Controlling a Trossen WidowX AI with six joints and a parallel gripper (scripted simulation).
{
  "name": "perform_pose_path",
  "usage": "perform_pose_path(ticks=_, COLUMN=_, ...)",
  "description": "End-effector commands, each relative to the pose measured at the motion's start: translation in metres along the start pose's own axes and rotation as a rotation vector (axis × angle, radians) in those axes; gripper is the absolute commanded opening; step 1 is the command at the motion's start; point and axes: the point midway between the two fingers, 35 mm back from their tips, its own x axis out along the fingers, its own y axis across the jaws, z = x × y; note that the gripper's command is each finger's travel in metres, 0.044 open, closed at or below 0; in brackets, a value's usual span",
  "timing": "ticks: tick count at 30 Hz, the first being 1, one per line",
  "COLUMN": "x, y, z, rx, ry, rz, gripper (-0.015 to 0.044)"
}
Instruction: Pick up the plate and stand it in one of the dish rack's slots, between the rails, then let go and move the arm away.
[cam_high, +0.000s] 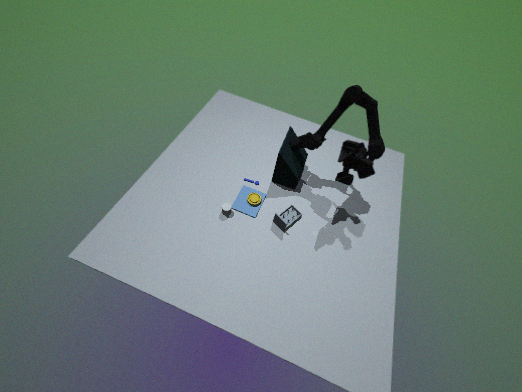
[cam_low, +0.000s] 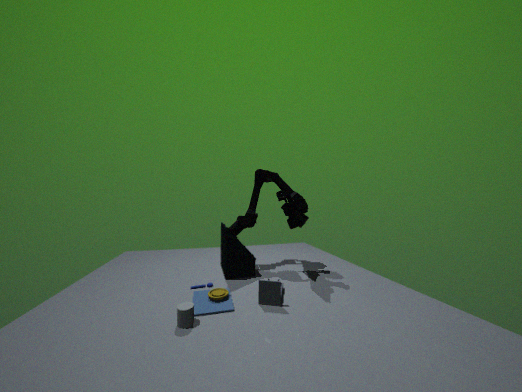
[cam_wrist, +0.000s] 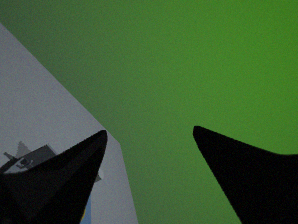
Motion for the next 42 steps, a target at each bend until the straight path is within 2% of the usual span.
perform_pose_path(ticks=1, x=0.0, y=0.0, z=0.0, rx=-0.004, ry=0.004, rz=-0.001, gripper=0.04)
perform_pose_path(ticks=21, x=0.045, y=0.024, z=-0.058, rx=-0.335, ry=0.56, rz=-0.05, gripper=0.04)
perform_pose_path(ticks=42, x=0.095, y=0.041, z=-0.132, rx=-0.449, ry=1.151, rz=0.163, gripper=0.04)
